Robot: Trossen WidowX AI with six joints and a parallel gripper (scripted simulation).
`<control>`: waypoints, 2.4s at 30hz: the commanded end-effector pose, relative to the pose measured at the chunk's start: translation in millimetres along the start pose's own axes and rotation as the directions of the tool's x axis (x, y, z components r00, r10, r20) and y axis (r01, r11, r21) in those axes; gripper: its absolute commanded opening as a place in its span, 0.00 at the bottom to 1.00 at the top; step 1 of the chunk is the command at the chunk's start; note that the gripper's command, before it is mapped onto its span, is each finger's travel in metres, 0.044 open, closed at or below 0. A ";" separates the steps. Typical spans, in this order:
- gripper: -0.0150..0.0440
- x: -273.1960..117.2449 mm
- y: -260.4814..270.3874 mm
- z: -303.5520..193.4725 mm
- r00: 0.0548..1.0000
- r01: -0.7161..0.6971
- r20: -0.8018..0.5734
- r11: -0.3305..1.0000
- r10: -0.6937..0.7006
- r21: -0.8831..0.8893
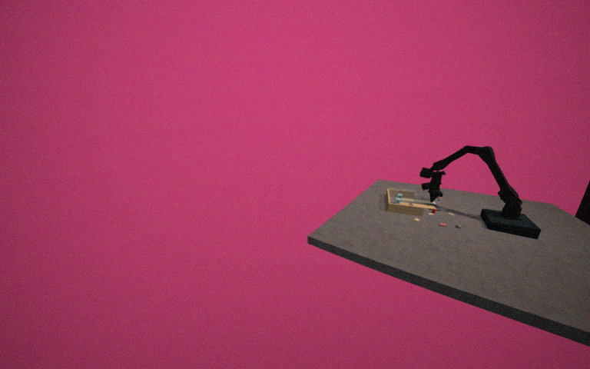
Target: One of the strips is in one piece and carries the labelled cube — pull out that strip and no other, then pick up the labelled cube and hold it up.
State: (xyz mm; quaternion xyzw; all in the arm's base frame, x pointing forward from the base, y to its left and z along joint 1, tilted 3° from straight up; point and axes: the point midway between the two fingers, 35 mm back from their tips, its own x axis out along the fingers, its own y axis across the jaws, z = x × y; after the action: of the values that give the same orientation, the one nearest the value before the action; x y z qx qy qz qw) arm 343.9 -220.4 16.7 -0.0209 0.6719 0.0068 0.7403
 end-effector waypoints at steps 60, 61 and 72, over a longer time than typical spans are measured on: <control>0.25 5.1 0.2 -102.6 1.000 -0.005 -0.026 1.000 0.005 0.002; 0.25 5.1 0.2 -104.2 1.000 -0.005 -0.026 1.000 0.005 0.002; 0.25 4.8 0.1 -122.3 1.000 -0.005 -0.028 1.000 0.005 0.002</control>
State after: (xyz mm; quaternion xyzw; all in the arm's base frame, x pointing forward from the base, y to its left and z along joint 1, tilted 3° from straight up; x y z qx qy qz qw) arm 234.6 -228.5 6.4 -0.0246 0.6741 0.0037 0.7382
